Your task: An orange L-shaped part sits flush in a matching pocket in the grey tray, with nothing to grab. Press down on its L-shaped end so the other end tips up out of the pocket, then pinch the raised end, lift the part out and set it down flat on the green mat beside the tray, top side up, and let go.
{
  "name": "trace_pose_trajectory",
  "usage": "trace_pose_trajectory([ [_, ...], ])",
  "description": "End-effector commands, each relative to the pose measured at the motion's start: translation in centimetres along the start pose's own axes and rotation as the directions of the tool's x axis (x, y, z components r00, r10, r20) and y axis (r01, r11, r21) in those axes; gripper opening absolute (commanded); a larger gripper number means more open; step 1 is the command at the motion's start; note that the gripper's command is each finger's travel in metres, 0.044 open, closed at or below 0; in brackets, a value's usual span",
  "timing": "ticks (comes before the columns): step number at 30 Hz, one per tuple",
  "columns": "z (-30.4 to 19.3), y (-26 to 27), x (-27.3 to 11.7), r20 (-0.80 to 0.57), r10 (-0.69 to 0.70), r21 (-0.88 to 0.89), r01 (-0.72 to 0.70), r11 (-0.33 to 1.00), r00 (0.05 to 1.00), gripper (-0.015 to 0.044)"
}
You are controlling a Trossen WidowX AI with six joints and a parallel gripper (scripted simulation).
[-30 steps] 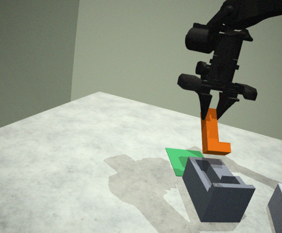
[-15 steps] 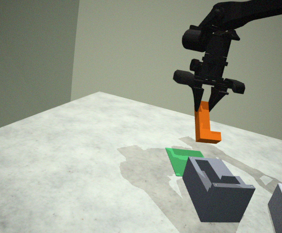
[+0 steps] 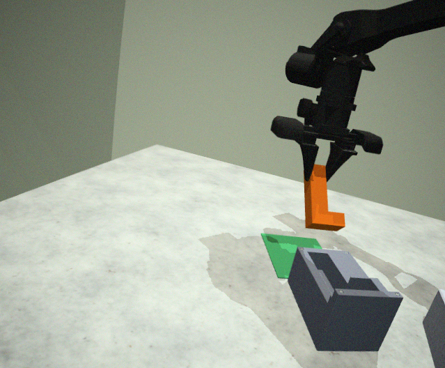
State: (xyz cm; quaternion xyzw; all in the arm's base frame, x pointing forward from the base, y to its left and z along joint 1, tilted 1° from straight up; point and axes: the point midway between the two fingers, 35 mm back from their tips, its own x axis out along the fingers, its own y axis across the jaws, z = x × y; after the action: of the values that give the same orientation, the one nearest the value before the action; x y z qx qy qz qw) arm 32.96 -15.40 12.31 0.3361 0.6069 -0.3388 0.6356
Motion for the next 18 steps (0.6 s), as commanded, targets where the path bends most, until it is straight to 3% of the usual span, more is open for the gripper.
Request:
trace_pose_trajectory([
  [1,-0.1,0.0,0.6,-0.003,0.002,-0.004,-0.002,1.0,1.0,0.0],
  [18,-0.1,0.0,3.4,-0.003,0.002,-0.004,-0.002,1.0,1.0,0.0],
])
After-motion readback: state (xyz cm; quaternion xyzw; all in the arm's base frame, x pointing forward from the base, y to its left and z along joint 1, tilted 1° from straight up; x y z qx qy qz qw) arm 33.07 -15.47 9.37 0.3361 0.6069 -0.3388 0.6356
